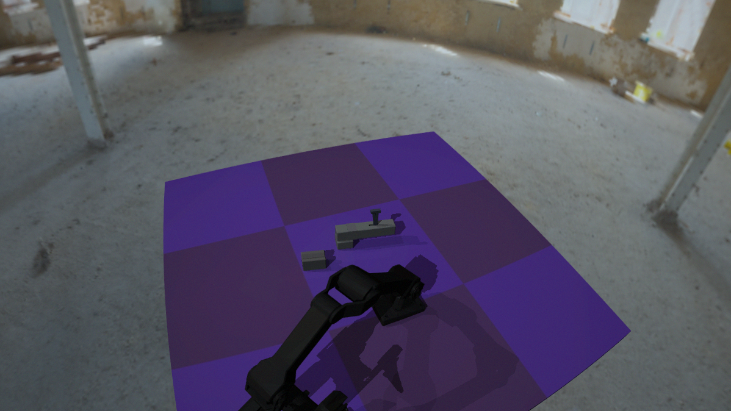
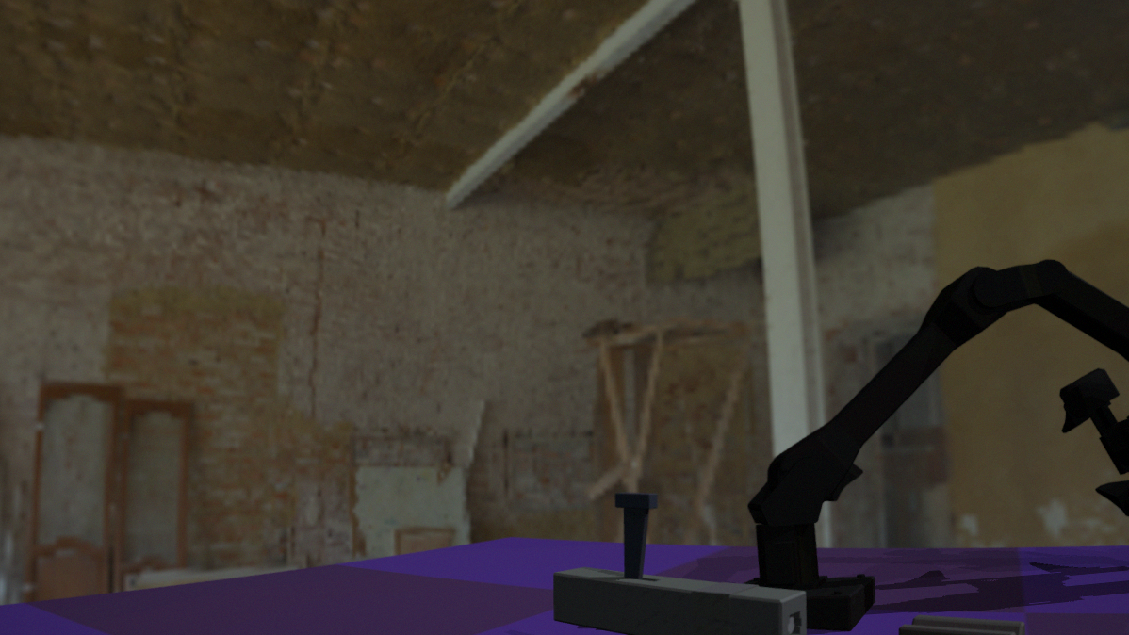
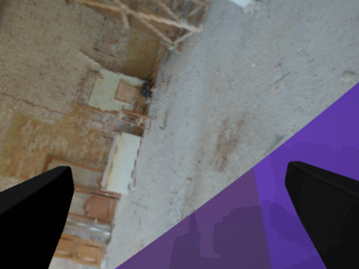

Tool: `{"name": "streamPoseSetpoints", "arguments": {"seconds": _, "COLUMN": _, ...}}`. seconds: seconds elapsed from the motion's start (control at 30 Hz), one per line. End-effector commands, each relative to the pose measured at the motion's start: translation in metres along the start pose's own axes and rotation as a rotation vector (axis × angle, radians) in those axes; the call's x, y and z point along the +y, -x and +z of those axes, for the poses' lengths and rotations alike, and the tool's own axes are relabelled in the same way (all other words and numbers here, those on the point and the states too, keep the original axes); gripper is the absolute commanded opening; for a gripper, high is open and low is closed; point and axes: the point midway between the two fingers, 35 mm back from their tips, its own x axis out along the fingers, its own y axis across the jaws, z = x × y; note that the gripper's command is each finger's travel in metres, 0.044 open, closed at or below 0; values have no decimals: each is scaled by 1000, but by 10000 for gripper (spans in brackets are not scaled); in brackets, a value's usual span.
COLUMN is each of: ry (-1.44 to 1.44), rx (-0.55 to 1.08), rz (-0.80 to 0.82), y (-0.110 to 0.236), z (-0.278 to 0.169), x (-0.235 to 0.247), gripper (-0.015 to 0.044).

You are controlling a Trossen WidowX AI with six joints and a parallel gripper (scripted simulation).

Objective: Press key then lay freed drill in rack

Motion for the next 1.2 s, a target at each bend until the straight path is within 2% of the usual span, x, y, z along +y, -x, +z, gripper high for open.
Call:
{"name": "streamPoseSetpoints", "arguments": {"seconds": 0.0, "ry": 0, "rx": 0, "rz": 0, "y": 0, "z": 0, "x": 0, "gripper": 374}}
{"name": "streamPoseSetpoints", "arguments": {"seconds": 0.23, "ry": 0, "rx": 0, "rz": 0, "y": 0, "z": 0, "x": 0, "gripper": 190}}
{"name": "streamPoseSetpoints", "arguments": {"seconds": 0.33, "ry": 40, "rx": 32, "rz": -54, "y": 7, "z": -7, "x": -7, "gripper": 111}}
{"name": "streamPoseSetpoints", "arguments": {"seconds": 0.47, "ry": -36, "rx": -46, "rz": -218, "y": 83, "z": -9, "x": -13, "gripper": 6}}
{"name": "streamPoseSetpoints", "arguments": {"seconds": 0.8, "ry": -267, "rx": -285, "rz": -534, "y": 244, "z": -55, "x": -6, "gripper": 0}}
{"name": "streamPoseSetpoints", "arguments": {"seconds": 1.0, "ry": -463, "rx": -451, "rz": -718, "y": 329, "z": -113, "x": 12, "gripper": 0}}
{"name": "streamPoseSetpoints", "arguments": {"seconds": 1.17, "ry": -663, "rx": -596, "rz": -863, "y": 386, "z": -177, "x": 35, "gripper": 0}}
